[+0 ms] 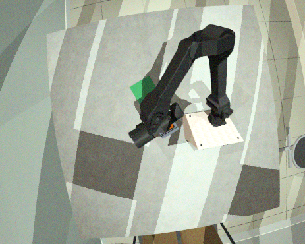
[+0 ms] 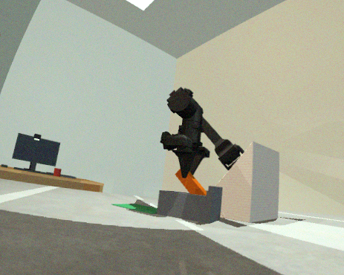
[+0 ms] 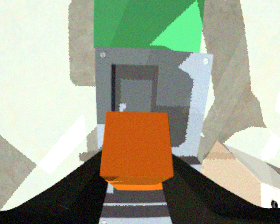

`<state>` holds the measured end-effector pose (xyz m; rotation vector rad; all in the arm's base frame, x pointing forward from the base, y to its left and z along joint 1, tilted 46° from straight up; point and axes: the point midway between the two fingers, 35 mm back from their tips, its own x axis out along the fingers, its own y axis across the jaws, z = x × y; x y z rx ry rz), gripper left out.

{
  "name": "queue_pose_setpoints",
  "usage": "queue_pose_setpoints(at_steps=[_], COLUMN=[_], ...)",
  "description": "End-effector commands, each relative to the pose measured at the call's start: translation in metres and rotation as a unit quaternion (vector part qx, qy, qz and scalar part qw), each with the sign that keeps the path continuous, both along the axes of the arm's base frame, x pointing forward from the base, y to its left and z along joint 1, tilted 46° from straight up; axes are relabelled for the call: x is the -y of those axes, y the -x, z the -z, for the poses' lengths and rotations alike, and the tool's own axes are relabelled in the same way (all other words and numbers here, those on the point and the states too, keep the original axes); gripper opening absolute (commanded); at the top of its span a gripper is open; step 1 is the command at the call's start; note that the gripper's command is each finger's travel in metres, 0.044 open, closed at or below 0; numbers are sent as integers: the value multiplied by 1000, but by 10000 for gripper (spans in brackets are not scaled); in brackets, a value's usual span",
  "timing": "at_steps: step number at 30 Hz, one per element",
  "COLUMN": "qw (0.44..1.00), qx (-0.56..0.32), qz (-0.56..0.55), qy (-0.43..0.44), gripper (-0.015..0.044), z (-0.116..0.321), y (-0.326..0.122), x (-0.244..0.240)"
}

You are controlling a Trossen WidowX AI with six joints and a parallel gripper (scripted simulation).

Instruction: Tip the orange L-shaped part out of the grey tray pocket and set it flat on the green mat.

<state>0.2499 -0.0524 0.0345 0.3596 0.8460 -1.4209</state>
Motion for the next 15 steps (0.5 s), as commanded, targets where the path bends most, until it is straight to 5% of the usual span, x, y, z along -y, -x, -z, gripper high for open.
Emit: queue_pose_setpoints(at_steps=[1, 15], qw=[1000, 1000], qx=[2, 2], qz=[0, 0], qy=[-4, -4], gripper=[0, 0], z=[-4, -19], y=[-1, -3], x=[-6, -22])
